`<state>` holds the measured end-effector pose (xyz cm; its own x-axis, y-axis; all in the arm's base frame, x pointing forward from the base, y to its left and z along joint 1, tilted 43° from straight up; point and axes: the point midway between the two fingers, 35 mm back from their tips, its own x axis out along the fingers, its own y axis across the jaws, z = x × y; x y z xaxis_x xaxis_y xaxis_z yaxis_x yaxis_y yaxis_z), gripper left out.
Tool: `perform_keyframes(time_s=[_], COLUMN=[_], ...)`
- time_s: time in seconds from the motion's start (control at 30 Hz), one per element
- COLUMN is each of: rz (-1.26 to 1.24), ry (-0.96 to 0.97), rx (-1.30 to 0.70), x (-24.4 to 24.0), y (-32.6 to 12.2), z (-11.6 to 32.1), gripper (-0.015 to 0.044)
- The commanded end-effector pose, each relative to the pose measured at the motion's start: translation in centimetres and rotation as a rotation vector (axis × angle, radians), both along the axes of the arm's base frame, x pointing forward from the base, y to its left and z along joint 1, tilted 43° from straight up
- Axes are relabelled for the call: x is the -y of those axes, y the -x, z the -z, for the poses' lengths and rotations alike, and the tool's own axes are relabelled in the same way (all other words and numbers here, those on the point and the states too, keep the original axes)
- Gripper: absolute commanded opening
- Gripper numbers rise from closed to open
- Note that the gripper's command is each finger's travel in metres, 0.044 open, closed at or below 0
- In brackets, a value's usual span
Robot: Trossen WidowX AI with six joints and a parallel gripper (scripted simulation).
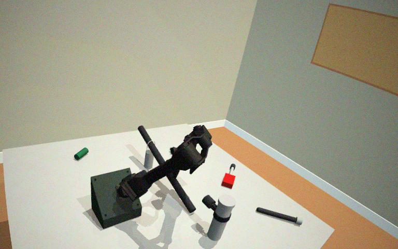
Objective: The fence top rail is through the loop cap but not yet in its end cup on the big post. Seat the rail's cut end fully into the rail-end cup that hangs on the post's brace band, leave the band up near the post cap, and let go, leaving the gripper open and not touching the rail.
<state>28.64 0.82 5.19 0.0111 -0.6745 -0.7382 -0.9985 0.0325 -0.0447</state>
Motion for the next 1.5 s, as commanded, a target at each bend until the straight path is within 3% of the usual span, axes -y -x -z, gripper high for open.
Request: perform_keyframes(time_s=[0.0, 1.47], rz=[-0.004, -0.004], ry=[0.01, 0.012], rx=[-0.016, -0.015], x=[1.1, 5.6], y=[0.4, 0.3], z=[1.0, 5.8], gripper=[0.044, 0.044])
